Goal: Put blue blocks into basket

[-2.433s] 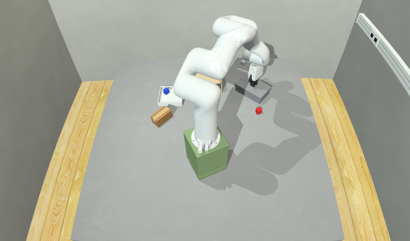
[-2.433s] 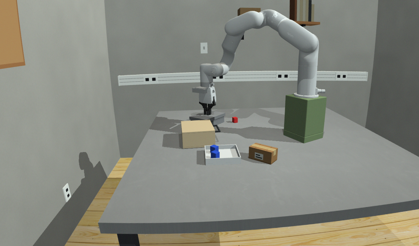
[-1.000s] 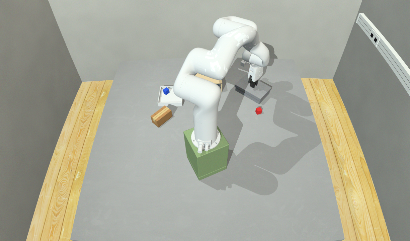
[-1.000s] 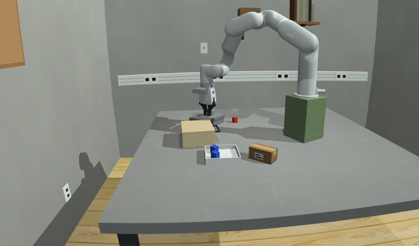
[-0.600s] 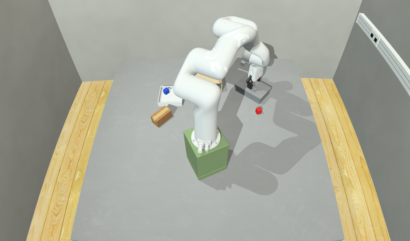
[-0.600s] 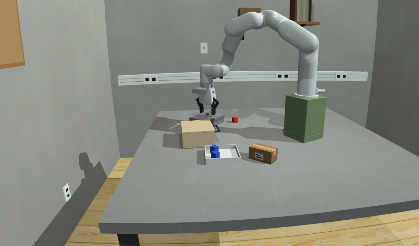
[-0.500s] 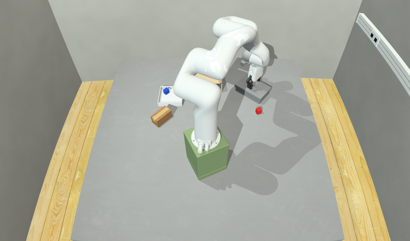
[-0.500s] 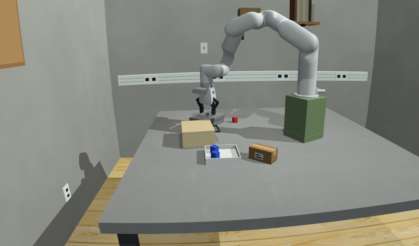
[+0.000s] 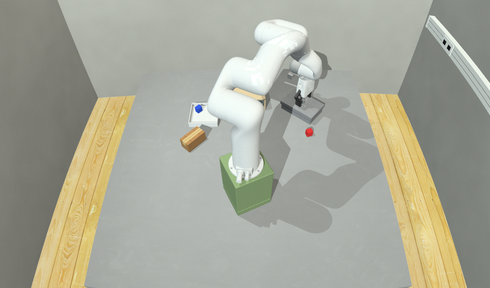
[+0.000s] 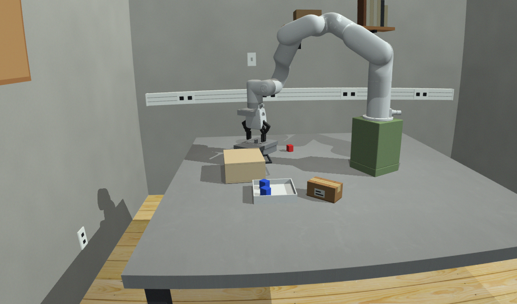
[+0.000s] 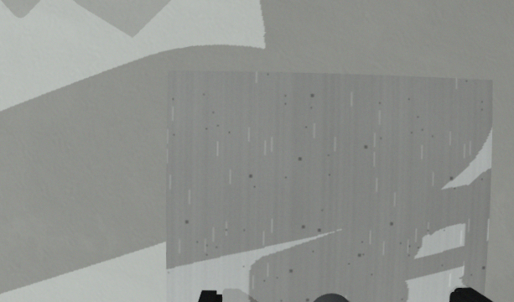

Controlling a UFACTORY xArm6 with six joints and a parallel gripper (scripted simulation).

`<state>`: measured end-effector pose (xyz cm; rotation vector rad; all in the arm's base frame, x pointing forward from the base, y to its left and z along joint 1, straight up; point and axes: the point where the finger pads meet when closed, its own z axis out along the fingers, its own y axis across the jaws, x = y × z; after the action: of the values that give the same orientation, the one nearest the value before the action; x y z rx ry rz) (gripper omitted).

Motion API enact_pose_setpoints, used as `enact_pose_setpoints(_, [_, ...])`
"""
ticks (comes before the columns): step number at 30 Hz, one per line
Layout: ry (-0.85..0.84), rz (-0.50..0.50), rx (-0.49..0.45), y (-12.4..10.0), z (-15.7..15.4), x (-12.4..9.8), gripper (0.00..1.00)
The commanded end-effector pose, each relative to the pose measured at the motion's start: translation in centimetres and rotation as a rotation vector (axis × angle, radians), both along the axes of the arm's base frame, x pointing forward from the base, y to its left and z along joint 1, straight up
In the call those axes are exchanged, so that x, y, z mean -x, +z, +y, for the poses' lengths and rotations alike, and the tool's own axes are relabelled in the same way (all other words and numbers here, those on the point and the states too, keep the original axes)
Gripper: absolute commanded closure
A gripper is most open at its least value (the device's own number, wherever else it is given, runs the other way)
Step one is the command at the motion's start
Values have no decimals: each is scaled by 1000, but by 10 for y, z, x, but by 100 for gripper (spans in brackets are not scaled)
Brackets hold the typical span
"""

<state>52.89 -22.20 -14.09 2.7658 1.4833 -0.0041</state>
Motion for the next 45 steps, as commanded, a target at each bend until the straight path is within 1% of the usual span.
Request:
enact_pose_setpoints(1, [0,-5,2,2,-1,-2,0])
enact_pose_setpoints(13, [0,-5,2,4,-1,-2,0])
enact_pose_setpoints(22, [0,-5,2,17,-1,-2,0])
enact_pose_setpoints(24, [0,-5,2,17,-1,-2,0])
enact_pose_setpoints(30, [0,-5,2,32,-1,-2,0])
enact_pose_setpoints(39, [0,-5,2,62,0,-2,0])
enact_pose_setpoints(41, [0,-5,2,62,0,-2,0])
enact_pose_setpoints(45, [0,-5,2,76,0,-2,0])
